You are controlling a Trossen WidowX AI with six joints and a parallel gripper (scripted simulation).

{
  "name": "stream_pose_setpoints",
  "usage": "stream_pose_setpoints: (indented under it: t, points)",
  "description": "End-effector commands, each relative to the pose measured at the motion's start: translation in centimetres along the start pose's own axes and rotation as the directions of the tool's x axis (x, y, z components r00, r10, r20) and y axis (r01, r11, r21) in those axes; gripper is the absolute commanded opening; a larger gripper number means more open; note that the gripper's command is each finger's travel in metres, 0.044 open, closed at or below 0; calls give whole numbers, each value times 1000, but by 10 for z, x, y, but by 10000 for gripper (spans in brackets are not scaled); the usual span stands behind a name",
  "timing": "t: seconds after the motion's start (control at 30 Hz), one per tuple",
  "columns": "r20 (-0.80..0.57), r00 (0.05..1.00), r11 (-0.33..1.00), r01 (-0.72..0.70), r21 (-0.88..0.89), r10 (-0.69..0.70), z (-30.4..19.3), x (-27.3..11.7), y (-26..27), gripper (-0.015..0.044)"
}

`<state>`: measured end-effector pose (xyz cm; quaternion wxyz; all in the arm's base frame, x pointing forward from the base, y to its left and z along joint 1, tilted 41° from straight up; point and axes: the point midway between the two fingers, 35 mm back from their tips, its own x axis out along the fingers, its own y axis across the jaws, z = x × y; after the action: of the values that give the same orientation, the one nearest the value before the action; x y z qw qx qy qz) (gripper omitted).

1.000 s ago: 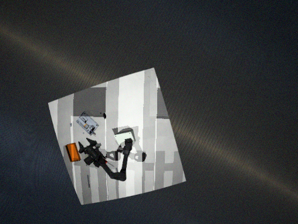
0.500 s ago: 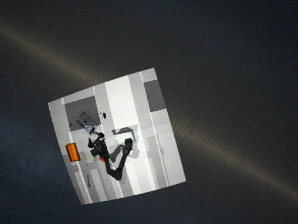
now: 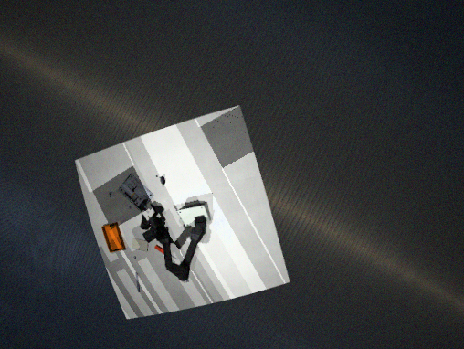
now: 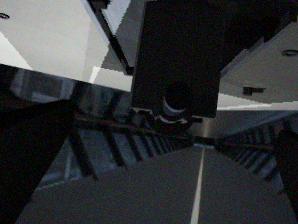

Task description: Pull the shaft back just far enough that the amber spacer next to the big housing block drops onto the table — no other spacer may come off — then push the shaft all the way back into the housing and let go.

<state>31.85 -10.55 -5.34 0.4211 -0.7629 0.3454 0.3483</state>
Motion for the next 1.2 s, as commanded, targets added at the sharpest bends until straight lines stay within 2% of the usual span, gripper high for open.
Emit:
stream_pose_setpoints:
  t: [0.0,0.73,0.8,0.97,1.17]
  points:
    - [7,1000,1000,3,-5,-3,1,0,0,440]
    - [7,1000,1000,3,-5,-3,1,0,0,440]
    - [41,999,1000,-1,-9,1,0,2,0,440]
    - [255,967,1000,3,-8,0,-16,5,-1,440]
    - [262,965,1000,4,-7,-2,-17,5,-1,440]
